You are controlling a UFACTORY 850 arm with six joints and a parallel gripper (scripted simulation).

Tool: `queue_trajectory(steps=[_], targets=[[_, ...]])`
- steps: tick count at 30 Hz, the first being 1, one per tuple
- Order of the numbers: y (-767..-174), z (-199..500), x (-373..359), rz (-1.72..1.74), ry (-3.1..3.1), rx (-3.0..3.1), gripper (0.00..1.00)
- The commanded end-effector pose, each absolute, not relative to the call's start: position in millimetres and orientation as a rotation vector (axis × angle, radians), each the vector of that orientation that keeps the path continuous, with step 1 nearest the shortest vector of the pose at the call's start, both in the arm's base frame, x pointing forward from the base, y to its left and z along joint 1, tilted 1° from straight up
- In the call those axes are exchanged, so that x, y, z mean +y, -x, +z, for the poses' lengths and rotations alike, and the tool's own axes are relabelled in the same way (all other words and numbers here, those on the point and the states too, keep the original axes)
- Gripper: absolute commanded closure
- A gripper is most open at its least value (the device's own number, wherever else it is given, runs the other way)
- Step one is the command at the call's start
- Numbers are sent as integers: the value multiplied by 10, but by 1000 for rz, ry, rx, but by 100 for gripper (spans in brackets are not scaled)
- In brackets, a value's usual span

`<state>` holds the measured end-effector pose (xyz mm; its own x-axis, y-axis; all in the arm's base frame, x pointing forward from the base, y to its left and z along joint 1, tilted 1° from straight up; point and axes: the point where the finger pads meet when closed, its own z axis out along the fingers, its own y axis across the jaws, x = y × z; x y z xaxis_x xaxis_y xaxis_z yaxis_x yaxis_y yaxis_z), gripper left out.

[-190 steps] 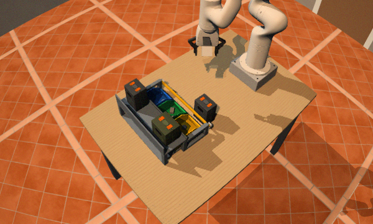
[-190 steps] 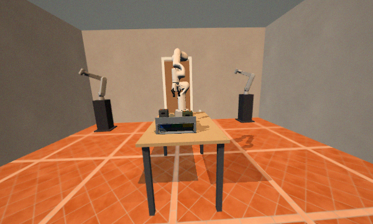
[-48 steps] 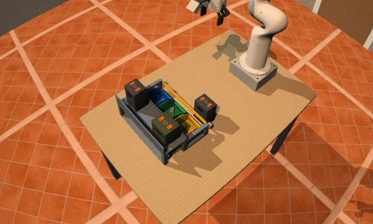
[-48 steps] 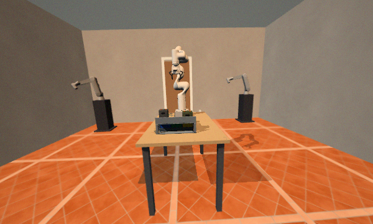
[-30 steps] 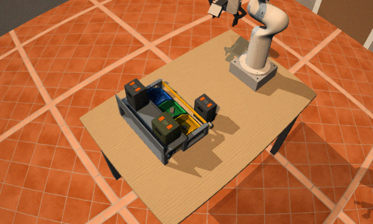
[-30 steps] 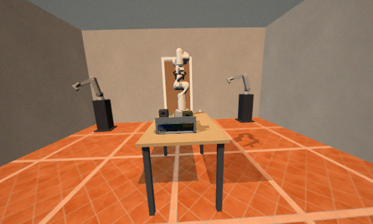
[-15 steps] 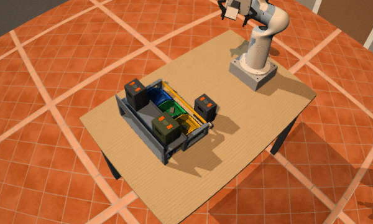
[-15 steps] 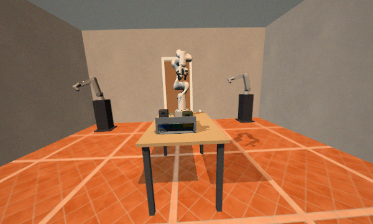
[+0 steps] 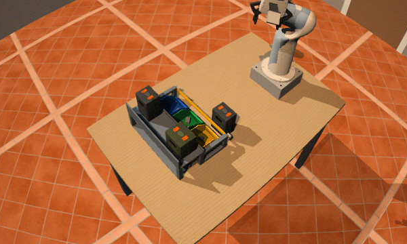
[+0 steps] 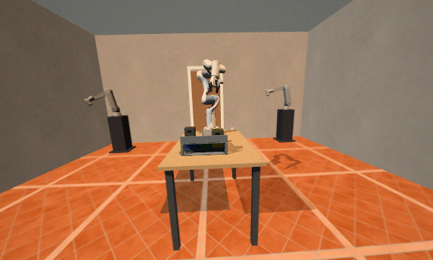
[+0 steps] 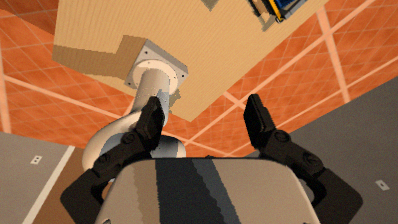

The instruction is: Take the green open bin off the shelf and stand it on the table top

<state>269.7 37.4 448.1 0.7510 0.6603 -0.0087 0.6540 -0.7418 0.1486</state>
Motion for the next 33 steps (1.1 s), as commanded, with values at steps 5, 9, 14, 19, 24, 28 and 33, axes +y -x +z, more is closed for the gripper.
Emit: queue_trajectory(steps=[5, 9, 14, 19, 24, 28, 33], targets=[[-2363, 4484, 740, 90, -2611, 1389, 0], [-2363, 4484, 740, 90, -2611, 1389, 0], [-2363, 4484, 740, 90, -2611, 1389, 0], [-2165, 4480, 953, 101, -2479, 1572, 0], [-2029, 4479, 1100, 108, -2382, 1689, 0], [-2029, 4479, 1100, 108, -2382, 1689, 0], [-2029, 4479, 1100, 108, -2382, 1689, 0]])
